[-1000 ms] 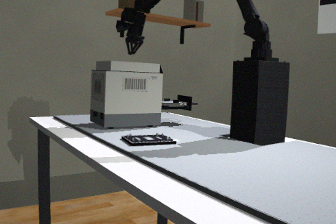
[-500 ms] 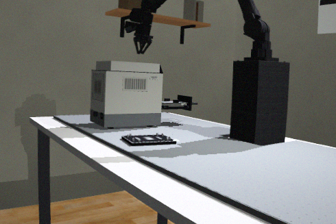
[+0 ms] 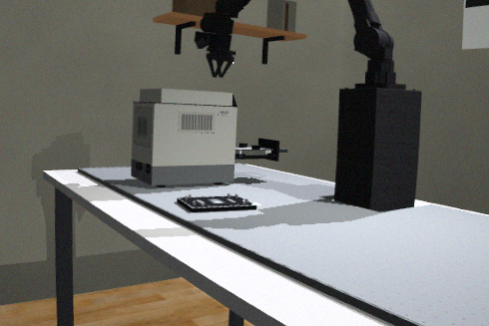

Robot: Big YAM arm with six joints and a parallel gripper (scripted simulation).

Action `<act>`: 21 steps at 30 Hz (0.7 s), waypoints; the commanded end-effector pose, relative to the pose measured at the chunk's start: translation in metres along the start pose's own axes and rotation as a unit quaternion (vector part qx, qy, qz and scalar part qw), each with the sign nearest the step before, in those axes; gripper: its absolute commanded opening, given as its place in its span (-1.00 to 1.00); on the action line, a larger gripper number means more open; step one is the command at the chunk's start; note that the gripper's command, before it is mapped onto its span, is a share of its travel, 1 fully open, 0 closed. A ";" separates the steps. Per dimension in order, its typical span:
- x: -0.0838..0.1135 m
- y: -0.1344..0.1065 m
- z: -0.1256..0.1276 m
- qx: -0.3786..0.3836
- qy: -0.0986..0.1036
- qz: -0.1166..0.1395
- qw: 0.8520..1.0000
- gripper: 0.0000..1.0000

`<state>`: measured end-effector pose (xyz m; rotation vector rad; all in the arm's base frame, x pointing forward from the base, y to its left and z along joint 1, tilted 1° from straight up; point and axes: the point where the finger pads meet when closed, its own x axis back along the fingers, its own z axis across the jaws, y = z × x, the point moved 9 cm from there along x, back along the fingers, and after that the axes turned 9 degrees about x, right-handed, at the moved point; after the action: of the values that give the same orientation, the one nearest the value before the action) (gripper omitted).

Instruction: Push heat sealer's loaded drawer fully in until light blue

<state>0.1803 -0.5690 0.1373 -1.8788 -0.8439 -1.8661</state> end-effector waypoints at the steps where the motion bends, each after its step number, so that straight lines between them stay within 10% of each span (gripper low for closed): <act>1: 0.051 0.014 -0.024 -0.046 -0.017 -0.032 0.998 -0.10; 6: 0.036 -0.016 -0.030 -0.081 -0.004 0.009 0.997 -0.10; 13: 0.060 -0.010 -0.052 -0.069 -0.016 -0.025 0.997 -0.10; 21: 0.066 -0.033 -0.073 -0.161 -0.007 0.015 0.987 -0.10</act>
<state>0.1137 -0.5679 0.1566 -2.0031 -0.5270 -1.9984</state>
